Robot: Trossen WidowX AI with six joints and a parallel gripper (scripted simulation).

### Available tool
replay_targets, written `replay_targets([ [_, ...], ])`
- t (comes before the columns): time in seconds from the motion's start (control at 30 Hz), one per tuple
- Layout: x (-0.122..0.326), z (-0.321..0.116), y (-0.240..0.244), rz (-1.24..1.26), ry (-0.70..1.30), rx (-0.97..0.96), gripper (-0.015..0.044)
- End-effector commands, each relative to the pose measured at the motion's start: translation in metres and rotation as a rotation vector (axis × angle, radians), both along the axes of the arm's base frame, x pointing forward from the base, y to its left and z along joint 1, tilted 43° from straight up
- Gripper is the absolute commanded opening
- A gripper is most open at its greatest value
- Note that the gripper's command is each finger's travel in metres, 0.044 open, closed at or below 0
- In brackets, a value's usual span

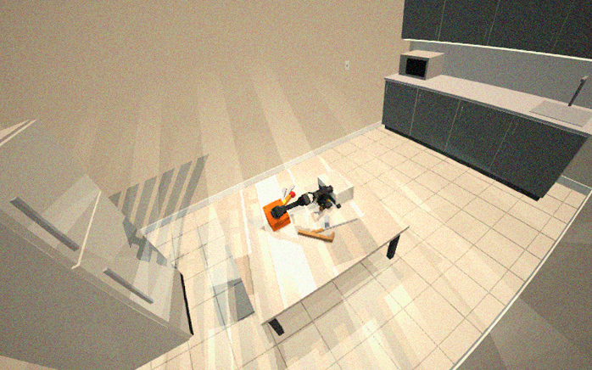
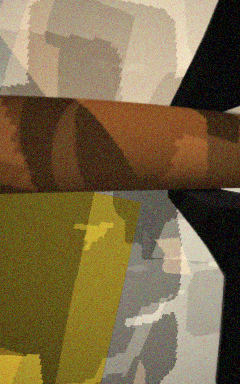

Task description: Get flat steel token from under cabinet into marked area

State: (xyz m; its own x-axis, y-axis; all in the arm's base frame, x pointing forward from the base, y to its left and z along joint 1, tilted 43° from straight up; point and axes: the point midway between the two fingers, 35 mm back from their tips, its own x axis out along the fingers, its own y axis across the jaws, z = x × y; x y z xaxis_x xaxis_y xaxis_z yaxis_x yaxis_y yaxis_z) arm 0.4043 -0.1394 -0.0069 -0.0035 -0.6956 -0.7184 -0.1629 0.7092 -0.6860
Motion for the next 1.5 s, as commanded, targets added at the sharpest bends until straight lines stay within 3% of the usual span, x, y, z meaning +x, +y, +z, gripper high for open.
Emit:
replay_targets([
  [0.0,0.000,-0.007,0.006,0.002,0.000,0.010,0.0000],
  [1.47,-0.009,-0.040,0.040,0.002,0.001,0.012,0.0000],
])
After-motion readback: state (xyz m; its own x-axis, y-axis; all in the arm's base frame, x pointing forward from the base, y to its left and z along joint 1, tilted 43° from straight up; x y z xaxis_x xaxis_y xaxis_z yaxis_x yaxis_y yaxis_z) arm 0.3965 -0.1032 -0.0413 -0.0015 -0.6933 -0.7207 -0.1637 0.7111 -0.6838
